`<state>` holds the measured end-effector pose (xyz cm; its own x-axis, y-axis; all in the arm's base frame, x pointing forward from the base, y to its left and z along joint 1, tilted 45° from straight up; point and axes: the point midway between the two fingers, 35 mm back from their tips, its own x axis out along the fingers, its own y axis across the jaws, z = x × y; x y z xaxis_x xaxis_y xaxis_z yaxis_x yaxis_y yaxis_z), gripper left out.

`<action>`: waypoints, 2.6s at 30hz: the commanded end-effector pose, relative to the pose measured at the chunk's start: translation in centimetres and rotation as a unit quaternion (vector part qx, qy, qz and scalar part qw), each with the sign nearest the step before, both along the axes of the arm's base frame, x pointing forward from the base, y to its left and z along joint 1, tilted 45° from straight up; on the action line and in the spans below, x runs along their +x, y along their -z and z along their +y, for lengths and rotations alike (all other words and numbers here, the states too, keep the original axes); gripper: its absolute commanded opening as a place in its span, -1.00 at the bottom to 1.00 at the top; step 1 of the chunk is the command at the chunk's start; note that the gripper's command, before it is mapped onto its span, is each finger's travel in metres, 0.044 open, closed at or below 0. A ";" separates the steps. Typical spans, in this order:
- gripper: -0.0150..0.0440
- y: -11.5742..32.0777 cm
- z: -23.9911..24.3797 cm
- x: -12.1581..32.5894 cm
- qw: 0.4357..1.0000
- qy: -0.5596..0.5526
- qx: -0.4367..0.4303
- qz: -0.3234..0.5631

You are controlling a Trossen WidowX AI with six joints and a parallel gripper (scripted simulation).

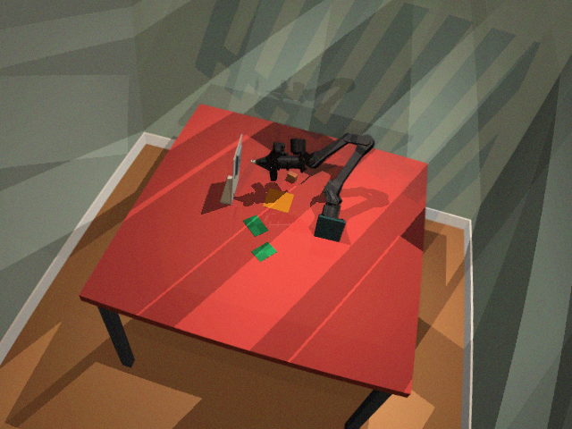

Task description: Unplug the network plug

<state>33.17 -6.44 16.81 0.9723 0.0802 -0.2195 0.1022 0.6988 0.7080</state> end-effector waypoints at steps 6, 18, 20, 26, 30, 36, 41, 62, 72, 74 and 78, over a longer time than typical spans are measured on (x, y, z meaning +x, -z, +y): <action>-0.49 -0.1 0.2 -0.2 1.000 0.000 0.000 0.000; -0.49 -2.1 3.0 -0.9 1.000 -0.002 0.000 0.001; -0.49 -2.4 3.5 -1.0 1.000 -0.002 0.000 0.001; -0.49 -3.4 4.9 -1.7 1.000 -0.003 0.001 0.001; -0.49 -3.6 5.2 -1.9 1.000 -0.003 0.001 0.001; -0.49 -1.9 4.5 -1.9 0.998 0.041 0.028 0.034; -0.49 0.1 3.7 -2.2 0.991 0.099 0.056 0.072; -0.49 6.7 0.2 -5.7 0.919 0.346 0.106 0.159; -0.49 8.2 -1.3 -8.2 0.875 0.452 0.089 0.151; -0.49 8.3 -1.6 -8.7 0.866 0.471 0.083 0.145; -0.49 8.4 -2.2 -9.8 0.850 0.506 0.070 0.130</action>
